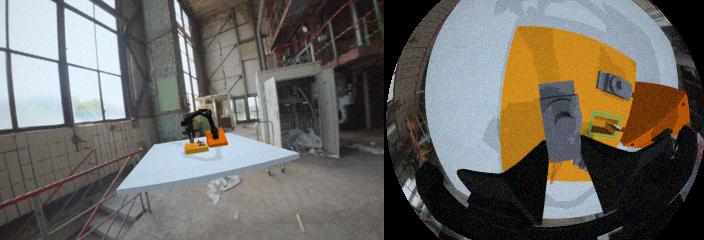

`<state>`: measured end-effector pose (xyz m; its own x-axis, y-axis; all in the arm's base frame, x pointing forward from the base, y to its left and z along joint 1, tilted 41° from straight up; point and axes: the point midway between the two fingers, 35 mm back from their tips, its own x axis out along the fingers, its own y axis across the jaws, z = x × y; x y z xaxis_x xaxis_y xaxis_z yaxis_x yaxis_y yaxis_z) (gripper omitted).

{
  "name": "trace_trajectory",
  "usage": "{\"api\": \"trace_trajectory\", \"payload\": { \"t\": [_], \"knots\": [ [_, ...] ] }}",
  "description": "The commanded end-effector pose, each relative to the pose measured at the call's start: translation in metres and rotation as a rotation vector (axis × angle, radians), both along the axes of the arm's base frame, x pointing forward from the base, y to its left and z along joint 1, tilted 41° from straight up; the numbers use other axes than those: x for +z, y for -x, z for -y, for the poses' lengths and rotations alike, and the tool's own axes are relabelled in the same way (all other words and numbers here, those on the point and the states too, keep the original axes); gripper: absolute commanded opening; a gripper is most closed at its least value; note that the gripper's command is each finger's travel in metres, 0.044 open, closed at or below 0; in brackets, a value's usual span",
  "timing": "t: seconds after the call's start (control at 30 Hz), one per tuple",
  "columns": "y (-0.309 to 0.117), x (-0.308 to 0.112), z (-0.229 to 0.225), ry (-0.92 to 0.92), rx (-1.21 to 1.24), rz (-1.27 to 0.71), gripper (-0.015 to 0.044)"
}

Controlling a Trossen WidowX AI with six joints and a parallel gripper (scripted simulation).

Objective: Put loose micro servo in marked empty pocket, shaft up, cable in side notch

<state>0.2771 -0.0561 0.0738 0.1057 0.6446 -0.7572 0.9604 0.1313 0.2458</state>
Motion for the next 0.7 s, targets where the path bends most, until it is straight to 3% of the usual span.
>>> {"api": "trace_trajectory", "payload": {
  "t": [0.0,0.67],
  "knots": [
    [-0.0011,0.0001,0.0024,0.016,0.073,0.07,0.0],
    [-0.0011,0.0001,0.0024,0.091,0.594,0.51,0.0]
  ]
}}
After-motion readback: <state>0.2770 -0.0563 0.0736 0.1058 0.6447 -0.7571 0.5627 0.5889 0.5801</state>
